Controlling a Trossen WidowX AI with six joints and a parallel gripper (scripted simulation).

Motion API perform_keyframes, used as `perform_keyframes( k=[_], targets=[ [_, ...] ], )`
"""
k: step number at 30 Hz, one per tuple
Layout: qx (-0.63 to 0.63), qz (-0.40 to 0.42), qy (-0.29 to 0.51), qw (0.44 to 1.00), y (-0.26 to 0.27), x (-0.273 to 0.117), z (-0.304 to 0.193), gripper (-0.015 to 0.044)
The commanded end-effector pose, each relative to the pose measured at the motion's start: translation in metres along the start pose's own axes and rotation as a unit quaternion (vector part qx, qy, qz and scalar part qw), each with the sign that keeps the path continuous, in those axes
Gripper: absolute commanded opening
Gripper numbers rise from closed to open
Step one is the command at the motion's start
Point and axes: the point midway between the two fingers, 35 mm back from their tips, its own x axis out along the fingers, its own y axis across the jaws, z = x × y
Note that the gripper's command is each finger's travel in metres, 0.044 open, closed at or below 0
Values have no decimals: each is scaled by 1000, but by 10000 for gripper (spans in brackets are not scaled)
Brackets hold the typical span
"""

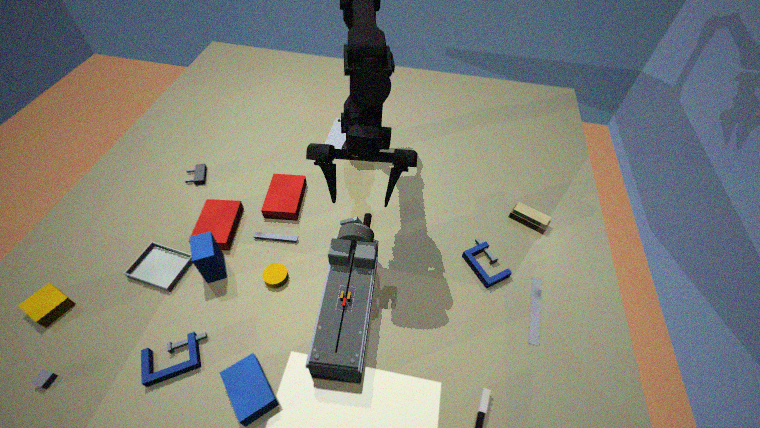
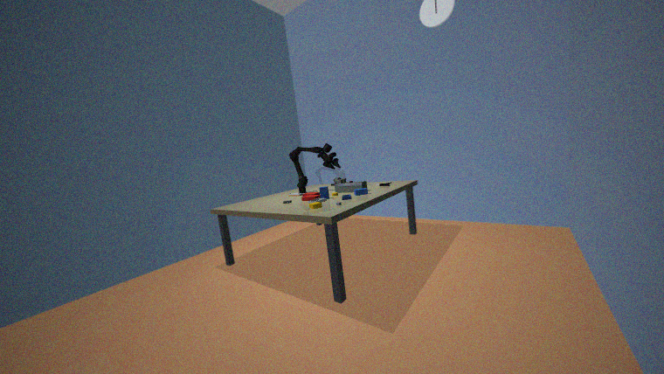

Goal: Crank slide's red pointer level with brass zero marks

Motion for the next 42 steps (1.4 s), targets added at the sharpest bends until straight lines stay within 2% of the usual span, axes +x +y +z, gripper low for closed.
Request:
perform_keyframes(
  k=[1,14,25,42],
  targets=[
    [-10,12,6,1000,-4,17,15,440],
    [-42,46,6,998,-28,65,59,440],
    [-42,46,6,998,-29,106,20,440],
    [-42,46,6,998,-30,108,17,440]
  ],
)
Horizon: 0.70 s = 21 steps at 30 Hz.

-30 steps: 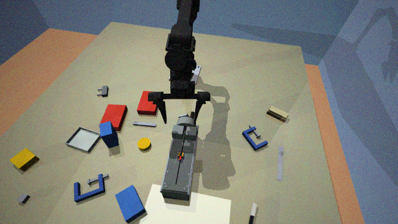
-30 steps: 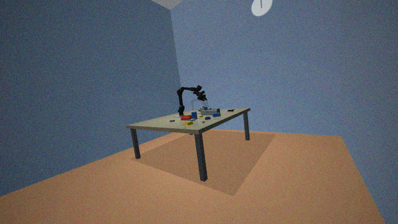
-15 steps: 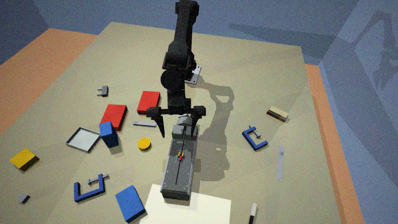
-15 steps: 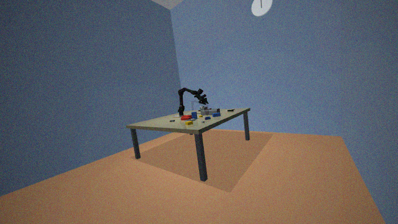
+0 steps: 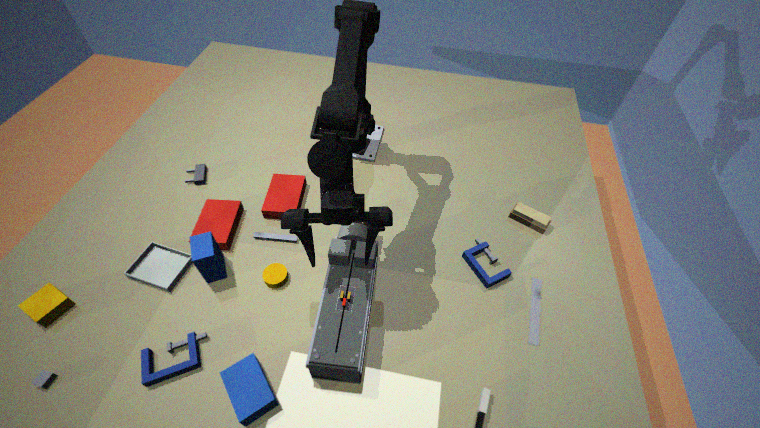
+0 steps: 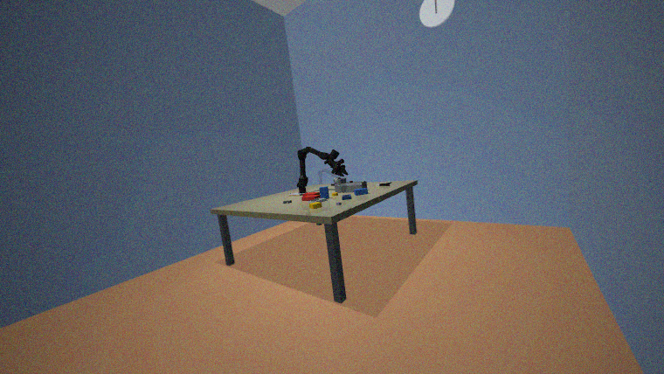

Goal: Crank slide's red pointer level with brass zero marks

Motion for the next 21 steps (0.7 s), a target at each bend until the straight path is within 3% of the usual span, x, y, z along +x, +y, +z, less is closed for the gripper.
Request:
perform_keyframes(
  k=[1,15,21],
  targets=[
    [-1,1,1,1000,0,1,-1,440],
    [0,0,0,1000,1,-41,40,440],
    [7,-9,2,1000,14,-57,28,440]
  ],
)
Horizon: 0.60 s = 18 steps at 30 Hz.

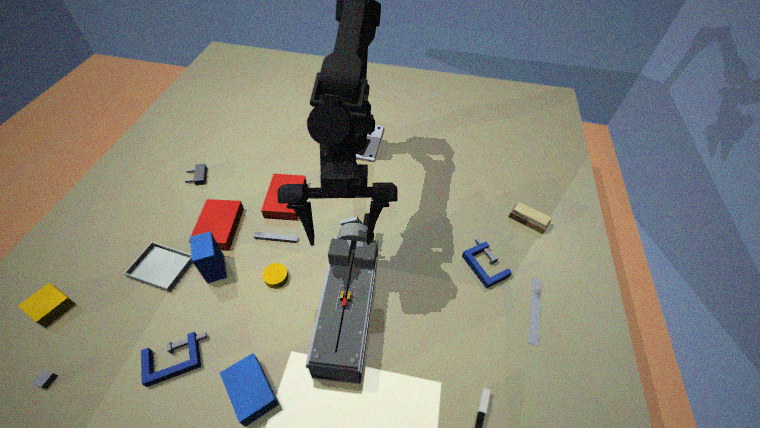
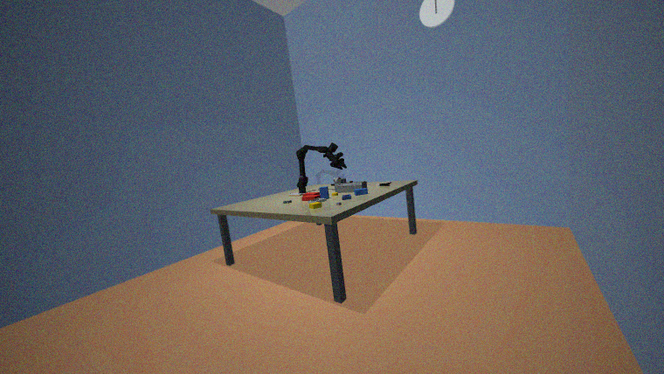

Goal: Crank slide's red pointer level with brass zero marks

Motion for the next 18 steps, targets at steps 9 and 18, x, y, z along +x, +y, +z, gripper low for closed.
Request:
perform_keyframes(
  k=[9,18],
  targets=[
    [23,-28,4,999,32,-48,-44,440],
    [41,-51,-1,998,45,-79,-85,440]
  ],
)
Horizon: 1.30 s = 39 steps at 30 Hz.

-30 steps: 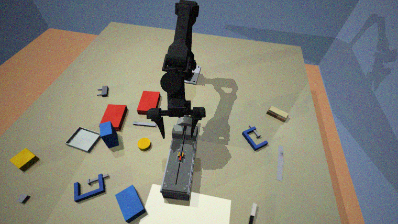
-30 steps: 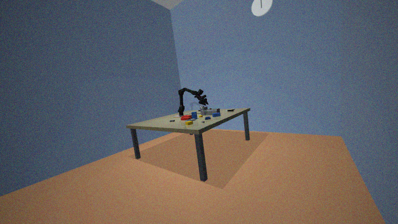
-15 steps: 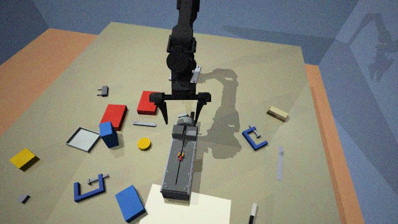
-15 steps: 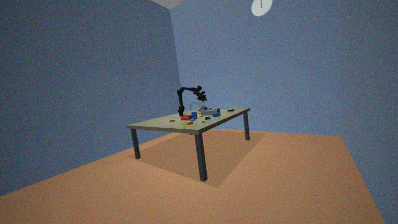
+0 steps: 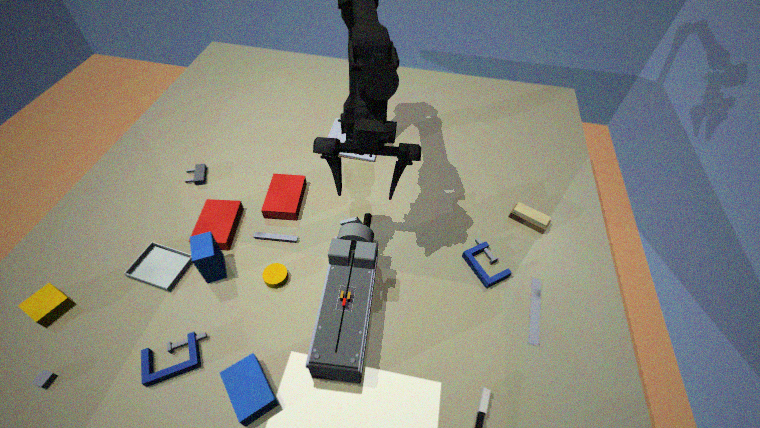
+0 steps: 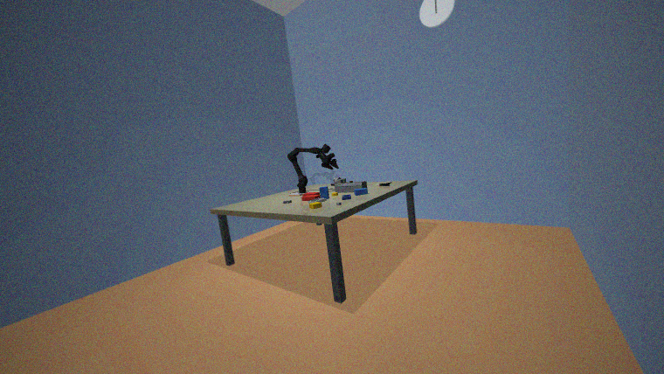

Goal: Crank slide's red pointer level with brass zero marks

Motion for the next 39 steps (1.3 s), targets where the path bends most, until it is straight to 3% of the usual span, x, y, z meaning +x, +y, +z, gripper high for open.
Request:
perform_keyframes(
  k=[1,39],
  targets=[
    [9,-11,-3,1000,0,-12,-18,440],
    [10,-13,-3,1000,0,60,-93,440]
  ],
)
